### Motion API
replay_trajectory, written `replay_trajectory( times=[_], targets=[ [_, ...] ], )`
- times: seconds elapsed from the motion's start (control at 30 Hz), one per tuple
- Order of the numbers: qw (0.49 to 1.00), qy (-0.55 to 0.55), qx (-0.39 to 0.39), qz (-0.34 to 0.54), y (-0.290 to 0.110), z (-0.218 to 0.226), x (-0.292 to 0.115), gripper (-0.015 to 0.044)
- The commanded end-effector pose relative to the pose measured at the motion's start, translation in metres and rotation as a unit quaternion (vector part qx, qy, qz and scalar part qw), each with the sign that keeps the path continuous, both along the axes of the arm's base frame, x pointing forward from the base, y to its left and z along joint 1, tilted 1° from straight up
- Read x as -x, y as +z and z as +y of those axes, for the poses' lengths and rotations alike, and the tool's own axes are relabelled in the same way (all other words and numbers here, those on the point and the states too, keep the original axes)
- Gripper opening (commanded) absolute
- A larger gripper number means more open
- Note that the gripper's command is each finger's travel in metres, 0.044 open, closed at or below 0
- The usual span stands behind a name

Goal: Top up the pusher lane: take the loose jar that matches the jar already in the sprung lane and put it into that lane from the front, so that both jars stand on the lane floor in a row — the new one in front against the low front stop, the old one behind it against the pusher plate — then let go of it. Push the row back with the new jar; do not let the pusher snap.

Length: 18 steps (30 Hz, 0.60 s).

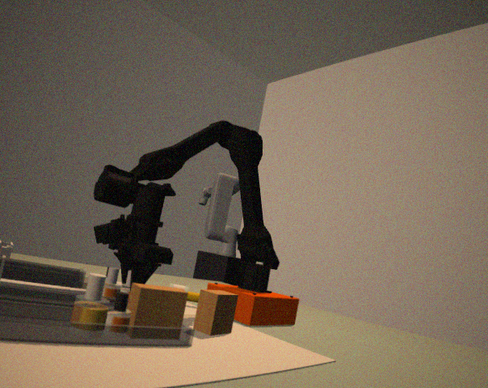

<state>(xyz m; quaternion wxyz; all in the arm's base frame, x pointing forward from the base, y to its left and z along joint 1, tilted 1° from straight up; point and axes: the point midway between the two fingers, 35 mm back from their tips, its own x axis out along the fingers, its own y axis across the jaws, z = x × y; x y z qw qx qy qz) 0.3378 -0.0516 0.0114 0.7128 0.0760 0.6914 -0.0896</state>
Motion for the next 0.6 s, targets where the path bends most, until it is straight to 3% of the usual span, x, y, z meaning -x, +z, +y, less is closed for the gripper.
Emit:
replay_trajectory(
  times=[0.0, 0.1, 0.57],
  targets=[
    [1.0, 0.002, 0.001, 0.001, 0.0, 0.0, 0.0, 0.021],
    [1.0, 0.002, 0.001, 0.001, 0.0, 0.0, 0.0, 0.0281],
    [1.0, 0.002, 0.001, 0.001, 0.02, 0.001, 0.002, 0.0281]
  ],
)
